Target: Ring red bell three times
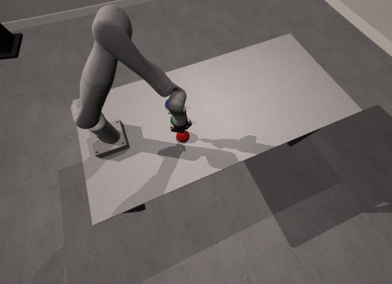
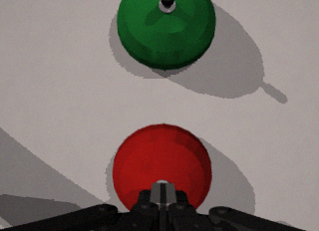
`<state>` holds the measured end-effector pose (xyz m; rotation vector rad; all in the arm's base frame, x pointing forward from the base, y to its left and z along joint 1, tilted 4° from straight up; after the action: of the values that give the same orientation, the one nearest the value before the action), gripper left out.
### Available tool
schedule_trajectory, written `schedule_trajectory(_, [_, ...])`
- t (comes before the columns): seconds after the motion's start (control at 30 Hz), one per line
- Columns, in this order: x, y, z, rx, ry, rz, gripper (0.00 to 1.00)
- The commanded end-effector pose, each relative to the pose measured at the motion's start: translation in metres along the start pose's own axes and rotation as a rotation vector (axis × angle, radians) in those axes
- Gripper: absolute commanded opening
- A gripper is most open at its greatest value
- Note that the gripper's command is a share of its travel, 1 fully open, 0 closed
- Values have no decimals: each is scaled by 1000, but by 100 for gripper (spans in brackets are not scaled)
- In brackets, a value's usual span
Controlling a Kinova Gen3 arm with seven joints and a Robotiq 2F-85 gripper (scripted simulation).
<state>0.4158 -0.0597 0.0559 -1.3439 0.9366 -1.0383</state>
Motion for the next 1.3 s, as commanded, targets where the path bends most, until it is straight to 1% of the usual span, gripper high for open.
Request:
schedule_trajectory(0.0, [1,2,0,4,1,-2,0])
schedule_trajectory(1.03, [1,2,0,4,1,-3,0])
schedule_trajectory(1.27, [2,8,0,5,2,-4,0])
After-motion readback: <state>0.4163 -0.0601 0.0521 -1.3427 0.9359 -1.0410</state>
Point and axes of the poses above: the point where the finger pads meet when closed, its own y axis out along the fingers, its own z axis across the jaws, x = y × z, the point moved 1 cm from there along -y, back along the fingers, and after that the axes turned 9 degrees about -y, right-handed, at the moved point
